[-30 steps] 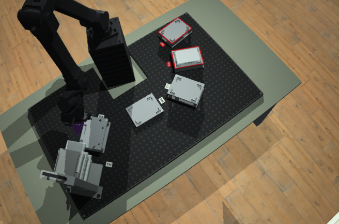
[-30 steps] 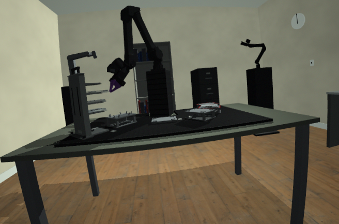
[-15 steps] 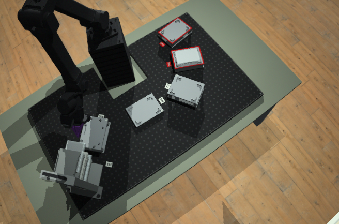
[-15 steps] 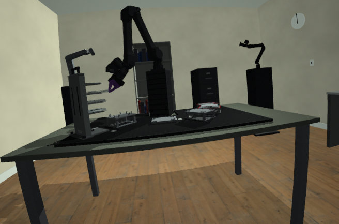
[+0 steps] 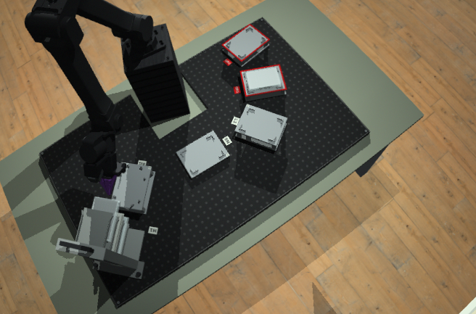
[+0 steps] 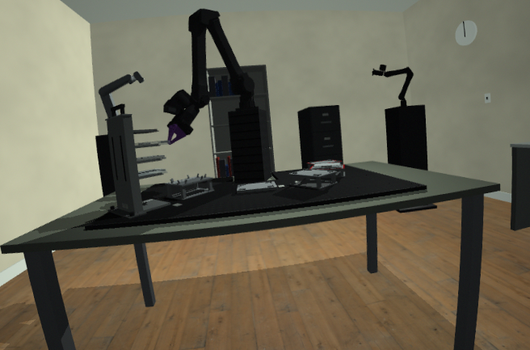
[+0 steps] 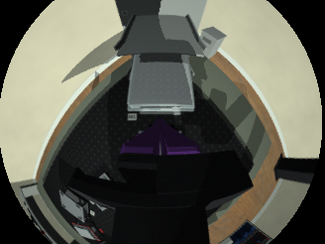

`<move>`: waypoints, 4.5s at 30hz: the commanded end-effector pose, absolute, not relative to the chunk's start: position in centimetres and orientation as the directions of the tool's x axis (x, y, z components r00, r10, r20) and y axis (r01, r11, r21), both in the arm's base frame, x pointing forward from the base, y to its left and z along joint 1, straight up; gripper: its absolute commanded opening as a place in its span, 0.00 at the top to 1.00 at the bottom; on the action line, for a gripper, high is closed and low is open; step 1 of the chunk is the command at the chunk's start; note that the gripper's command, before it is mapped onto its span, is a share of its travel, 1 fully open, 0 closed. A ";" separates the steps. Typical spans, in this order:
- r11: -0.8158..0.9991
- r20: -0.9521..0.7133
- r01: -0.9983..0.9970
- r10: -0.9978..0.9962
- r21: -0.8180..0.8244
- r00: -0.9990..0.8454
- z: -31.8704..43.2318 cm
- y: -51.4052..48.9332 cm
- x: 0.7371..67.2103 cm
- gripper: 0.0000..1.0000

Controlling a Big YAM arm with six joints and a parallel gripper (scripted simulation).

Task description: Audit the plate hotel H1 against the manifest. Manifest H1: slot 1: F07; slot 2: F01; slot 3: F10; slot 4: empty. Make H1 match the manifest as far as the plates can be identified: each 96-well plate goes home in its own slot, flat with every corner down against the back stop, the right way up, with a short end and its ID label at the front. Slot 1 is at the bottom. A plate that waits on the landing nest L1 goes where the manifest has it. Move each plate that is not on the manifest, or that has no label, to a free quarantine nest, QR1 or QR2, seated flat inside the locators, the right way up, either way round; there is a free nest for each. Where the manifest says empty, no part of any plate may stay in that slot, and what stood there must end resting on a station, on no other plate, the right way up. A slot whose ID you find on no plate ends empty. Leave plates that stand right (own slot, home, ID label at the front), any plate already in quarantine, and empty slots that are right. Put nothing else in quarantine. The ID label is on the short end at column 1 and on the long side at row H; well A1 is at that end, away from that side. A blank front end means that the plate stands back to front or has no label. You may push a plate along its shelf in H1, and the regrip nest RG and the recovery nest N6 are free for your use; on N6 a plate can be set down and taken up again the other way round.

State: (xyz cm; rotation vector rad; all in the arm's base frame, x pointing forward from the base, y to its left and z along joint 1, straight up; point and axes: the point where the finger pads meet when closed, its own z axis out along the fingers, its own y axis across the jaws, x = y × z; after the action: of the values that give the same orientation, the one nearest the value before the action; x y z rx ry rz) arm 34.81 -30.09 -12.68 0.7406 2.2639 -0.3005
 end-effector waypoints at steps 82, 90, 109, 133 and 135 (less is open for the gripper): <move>0.806 -0.715 0.591 0.419 0.010 -0.559 -12.3 -33.4 40.0 1.00; 0.806 -0.717 0.591 0.418 0.010 -0.558 -12.3 -33.4 40.0 1.00; 0.806 -0.717 0.591 0.418 0.010 -0.558 -12.3 -33.4 40.0 1.00; 0.802 -0.742 0.597 0.399 -0.002 -0.538 -10.7 -32.3 37.0 1.00; 0.805 -0.742 0.594 0.396 -0.003 -0.541 -10.7 -32.0 36.7 1.00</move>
State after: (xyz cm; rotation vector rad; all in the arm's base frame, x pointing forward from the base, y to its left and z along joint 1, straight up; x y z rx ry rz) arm 36.17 -30.97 -12.93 0.7488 2.2703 -0.2971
